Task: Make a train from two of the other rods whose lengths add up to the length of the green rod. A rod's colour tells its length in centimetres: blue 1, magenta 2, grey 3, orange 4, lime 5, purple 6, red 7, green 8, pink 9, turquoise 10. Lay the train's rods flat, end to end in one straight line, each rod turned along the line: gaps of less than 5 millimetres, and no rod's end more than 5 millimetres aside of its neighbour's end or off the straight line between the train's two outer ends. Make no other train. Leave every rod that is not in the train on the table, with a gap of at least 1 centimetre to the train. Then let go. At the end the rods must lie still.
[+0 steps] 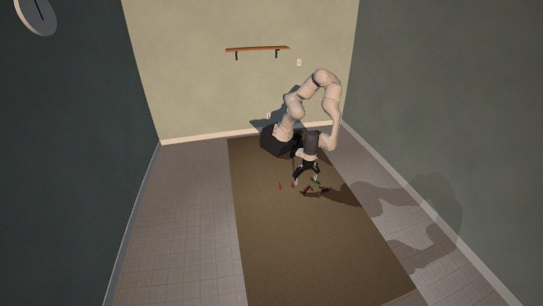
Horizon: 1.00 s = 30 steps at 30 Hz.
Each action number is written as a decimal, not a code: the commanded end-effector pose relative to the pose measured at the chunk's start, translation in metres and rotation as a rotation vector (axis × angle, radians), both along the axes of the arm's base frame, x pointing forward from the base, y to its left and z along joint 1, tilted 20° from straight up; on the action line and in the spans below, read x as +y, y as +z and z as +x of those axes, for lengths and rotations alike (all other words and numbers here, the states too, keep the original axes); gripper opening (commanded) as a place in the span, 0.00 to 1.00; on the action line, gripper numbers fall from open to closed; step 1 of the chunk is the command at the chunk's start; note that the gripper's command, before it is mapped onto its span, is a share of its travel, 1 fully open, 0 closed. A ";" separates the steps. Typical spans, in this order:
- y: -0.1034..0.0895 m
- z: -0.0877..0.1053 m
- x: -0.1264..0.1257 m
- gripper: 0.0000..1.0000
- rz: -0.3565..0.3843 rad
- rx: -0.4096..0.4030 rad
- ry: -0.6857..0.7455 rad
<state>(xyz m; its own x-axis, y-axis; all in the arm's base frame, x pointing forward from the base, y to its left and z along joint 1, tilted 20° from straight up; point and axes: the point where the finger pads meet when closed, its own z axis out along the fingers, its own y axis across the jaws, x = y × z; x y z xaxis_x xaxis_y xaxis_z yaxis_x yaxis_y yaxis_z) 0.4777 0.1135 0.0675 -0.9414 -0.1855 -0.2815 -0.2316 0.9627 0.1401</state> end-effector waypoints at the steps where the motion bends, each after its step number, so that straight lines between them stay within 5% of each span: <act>1: 0.001 0.001 -0.003 1.00 -0.040 -0.052 0.154; 30: 0.001 -0.006 0.007 1.00 -0.173 -0.155 0.648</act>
<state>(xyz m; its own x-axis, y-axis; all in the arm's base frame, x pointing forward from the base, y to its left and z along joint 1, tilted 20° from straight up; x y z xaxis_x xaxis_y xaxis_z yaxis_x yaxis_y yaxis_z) 0.4695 0.1238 0.0676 -0.6879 -0.6552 -0.3124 -0.6843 0.7288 -0.0217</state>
